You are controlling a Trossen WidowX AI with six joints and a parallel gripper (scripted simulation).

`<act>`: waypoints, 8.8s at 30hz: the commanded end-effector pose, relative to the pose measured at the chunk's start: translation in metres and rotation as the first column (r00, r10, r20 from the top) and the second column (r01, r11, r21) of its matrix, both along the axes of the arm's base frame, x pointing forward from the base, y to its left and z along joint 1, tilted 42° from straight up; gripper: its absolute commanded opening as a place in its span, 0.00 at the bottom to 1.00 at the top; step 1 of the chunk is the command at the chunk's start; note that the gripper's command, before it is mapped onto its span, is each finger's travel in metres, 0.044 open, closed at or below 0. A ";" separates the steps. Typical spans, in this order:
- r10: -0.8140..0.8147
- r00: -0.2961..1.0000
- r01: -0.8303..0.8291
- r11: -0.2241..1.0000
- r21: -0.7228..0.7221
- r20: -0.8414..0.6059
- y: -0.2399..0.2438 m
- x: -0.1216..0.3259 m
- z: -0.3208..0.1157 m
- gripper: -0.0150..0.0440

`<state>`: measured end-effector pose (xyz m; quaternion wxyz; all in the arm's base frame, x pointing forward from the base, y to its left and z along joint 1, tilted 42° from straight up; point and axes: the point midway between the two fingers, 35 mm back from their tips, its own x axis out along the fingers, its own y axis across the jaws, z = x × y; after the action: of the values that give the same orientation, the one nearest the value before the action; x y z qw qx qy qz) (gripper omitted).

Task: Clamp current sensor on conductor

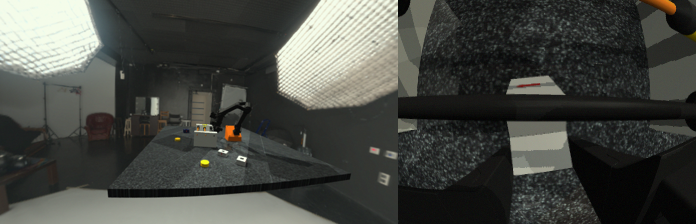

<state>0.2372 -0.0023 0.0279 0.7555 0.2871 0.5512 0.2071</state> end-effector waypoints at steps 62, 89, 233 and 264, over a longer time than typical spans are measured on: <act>0.686 0.644 -0.602 0.727 -0.329 0.337 -0.031 -0.057 0.046 0.80; 0.915 0.019 -0.723 0.291 -0.627 0.404 -0.017 -0.038 0.029 0.80; -0.439 0.698 0.547 0.836 0.026 -0.566 -0.078 -0.030 0.095 0.25; -0.541 0.043 0.911 0.366 -0.189 -0.840 -0.090 0.060 0.087 0.25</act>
<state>0.2875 -0.0906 0.1133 0.3411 0.7233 0.5426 -0.2572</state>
